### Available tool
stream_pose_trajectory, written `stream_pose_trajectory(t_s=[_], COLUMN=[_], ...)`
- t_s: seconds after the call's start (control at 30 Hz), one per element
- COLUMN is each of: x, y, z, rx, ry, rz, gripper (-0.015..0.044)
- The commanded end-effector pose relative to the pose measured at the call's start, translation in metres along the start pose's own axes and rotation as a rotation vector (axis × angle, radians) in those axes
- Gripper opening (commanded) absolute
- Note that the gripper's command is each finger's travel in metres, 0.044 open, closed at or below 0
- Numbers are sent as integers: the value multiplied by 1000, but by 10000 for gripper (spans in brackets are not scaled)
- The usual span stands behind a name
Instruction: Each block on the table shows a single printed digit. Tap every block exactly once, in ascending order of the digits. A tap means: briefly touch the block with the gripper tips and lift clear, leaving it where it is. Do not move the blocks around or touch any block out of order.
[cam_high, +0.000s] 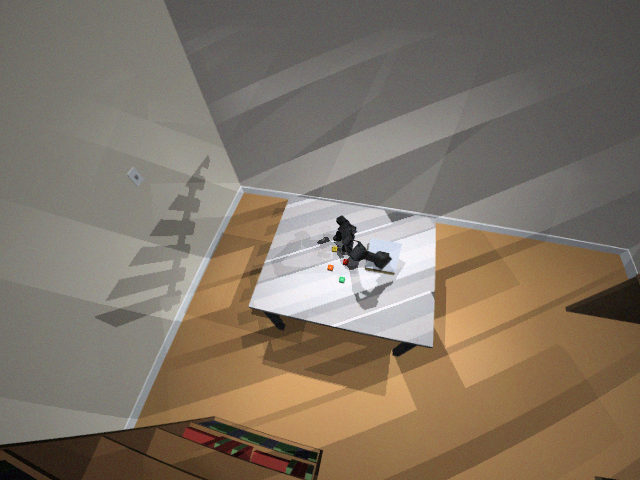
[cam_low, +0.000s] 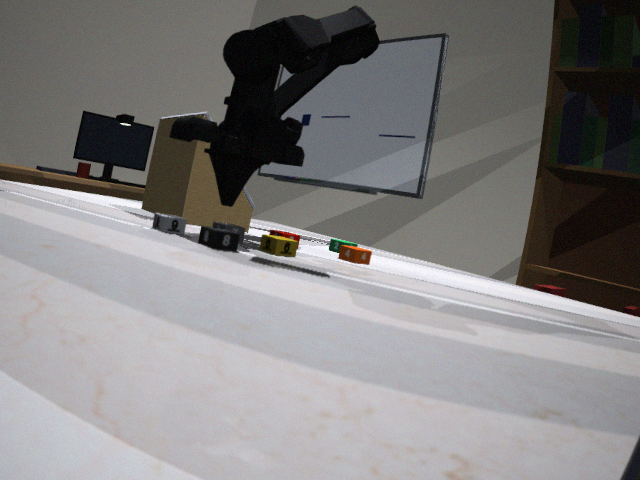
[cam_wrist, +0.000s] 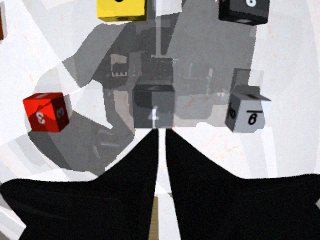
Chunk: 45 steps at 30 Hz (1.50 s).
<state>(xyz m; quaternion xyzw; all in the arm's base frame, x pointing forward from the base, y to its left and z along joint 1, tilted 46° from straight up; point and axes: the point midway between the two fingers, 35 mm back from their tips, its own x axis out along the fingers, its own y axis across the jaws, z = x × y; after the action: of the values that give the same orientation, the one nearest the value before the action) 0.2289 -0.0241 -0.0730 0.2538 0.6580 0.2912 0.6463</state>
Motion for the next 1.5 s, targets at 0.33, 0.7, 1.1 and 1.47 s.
stream_pose_trajectory(t_s=[0.33,0.7,1.1,1.47], x=[16,29,-24,-85], y=[-1,0,-3,-9], z=[3,3,5,15], rx=[2,2,1,3], ry=[-16,-16,-17,-15], rz=[-1,0,-7,-5], gripper=[20,20,20,20])
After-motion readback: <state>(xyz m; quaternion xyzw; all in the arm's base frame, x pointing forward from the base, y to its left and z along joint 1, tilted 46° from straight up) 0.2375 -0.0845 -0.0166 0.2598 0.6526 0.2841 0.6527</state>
